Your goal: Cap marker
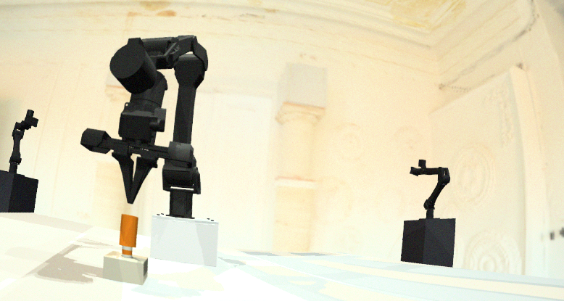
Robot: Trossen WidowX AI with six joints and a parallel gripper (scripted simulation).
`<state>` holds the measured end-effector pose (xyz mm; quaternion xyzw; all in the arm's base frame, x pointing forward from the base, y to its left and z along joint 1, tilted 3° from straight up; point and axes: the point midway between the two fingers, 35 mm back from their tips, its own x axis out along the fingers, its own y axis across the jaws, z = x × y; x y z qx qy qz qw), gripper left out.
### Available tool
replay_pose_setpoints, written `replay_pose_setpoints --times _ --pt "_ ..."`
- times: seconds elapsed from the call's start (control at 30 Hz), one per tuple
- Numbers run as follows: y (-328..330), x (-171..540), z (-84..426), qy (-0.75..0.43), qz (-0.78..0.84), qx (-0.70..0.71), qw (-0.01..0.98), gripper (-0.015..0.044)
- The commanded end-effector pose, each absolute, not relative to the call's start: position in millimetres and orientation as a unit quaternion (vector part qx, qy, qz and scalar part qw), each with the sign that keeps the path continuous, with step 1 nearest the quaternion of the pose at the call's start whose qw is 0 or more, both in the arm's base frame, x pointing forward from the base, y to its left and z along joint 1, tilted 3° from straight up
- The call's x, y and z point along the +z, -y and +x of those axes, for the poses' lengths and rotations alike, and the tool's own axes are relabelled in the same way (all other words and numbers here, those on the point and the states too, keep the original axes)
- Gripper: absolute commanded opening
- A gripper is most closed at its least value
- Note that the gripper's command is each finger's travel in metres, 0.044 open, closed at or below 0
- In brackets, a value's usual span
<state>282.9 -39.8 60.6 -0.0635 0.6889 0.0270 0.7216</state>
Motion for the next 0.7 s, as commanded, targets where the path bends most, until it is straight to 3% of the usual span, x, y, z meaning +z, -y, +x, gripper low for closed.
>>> replay_pose_setpoints --times 0.0,0.67 --pt "39.7 53.1 280.9 -0.692 -0.064 0.029 0.719 0.0" --pt "41.1 38.5 285.0 -0.687 -0.064 0.027 0.723 0.0"
